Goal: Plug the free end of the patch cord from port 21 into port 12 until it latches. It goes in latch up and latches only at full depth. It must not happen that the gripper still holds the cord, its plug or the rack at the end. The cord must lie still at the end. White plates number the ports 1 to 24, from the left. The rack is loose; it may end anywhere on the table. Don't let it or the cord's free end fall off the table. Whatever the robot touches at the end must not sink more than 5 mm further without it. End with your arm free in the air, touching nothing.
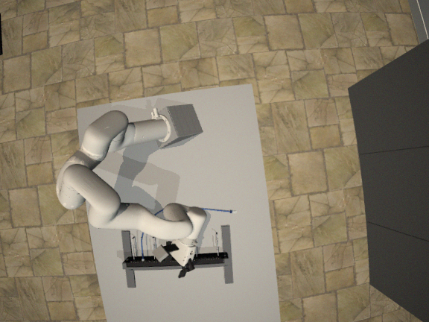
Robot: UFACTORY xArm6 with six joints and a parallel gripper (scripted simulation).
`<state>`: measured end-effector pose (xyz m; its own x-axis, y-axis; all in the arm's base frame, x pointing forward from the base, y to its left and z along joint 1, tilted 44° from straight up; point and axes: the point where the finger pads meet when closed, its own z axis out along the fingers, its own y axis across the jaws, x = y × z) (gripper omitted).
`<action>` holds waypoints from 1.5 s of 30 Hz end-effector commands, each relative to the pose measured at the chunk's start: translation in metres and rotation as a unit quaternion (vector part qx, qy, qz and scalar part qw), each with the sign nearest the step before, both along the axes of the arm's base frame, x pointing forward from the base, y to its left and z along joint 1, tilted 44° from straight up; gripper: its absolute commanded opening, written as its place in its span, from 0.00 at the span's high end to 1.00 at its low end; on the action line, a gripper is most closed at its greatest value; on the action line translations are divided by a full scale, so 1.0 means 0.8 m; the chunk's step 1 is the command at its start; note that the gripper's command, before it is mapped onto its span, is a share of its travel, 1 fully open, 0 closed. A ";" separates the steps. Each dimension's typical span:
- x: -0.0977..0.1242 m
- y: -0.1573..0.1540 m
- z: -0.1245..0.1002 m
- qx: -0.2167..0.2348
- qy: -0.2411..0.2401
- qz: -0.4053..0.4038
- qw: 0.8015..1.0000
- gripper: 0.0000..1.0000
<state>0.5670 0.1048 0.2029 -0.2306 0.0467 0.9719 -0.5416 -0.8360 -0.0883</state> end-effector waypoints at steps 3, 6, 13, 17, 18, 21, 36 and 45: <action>-0.018 0.024 -0.030 0.066 0.011 -0.055 0.996 0.00; -0.026 0.034 -0.044 0.091 0.018 -0.073 0.993 0.00; -0.055 0.068 -0.090 0.175 0.039 -0.134 0.975 0.00; -0.070 0.087 -0.116 0.223 0.050 -0.169 0.959 0.00; -0.070 0.087 -0.116 0.223 0.050 -0.169 0.959 0.00; -0.084 0.105 -0.140 0.267 0.060 -0.202 0.940 0.00; -0.146 0.183 -0.246 0.446 0.102 -0.335 0.823 0.00; -0.167 0.211 -0.283 0.503 0.114 -0.377 0.769 0.00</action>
